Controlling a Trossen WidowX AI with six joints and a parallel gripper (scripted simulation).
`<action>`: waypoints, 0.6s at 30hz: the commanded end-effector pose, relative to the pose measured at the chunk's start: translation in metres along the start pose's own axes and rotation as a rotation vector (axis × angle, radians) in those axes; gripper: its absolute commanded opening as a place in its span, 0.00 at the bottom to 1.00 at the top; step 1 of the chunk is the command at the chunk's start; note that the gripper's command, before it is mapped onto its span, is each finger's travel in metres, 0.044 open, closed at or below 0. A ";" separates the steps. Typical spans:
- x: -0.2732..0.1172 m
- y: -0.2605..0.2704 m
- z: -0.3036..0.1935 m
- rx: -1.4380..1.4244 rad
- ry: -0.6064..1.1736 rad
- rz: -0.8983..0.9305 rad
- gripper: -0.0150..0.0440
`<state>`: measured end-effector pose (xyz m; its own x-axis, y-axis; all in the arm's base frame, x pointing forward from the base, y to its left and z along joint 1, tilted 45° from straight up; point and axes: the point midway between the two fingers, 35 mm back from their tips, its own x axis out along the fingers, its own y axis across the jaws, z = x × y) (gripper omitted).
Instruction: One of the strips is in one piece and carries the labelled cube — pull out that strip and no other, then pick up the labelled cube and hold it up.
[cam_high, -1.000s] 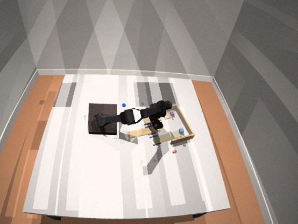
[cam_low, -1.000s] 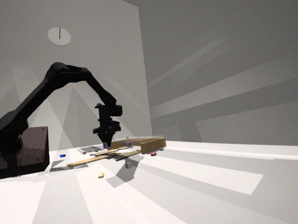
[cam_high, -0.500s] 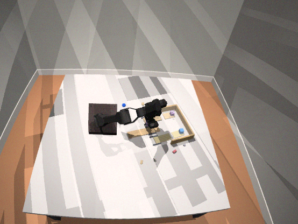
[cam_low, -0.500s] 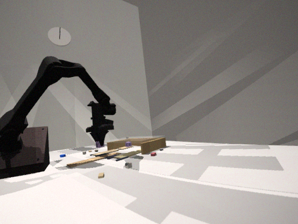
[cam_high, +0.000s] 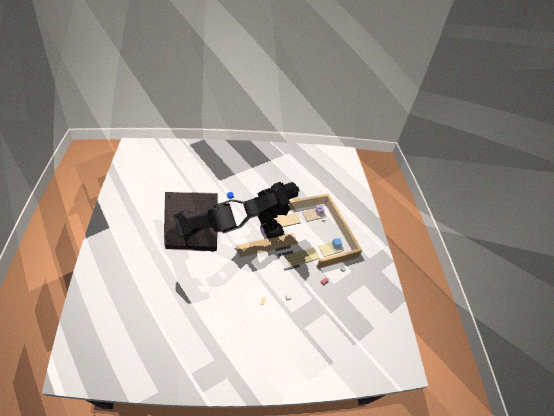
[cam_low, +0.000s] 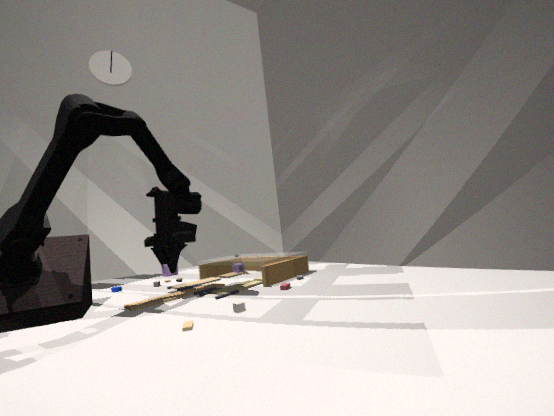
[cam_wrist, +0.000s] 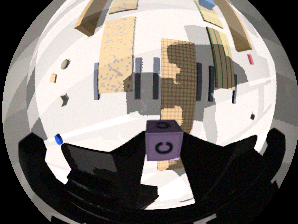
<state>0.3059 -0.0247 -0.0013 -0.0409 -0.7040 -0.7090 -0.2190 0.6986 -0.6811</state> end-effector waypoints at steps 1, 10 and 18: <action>-0.018 0.001 -0.002 0.004 -0.003 0.006 0.25; -0.033 0.001 -0.003 0.004 -0.002 0.006 0.25; -0.033 0.001 -0.003 0.004 -0.002 0.006 0.25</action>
<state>0.3046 -0.0018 0.0214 -0.0373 -0.7028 -0.7105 -0.2206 0.6992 -0.6801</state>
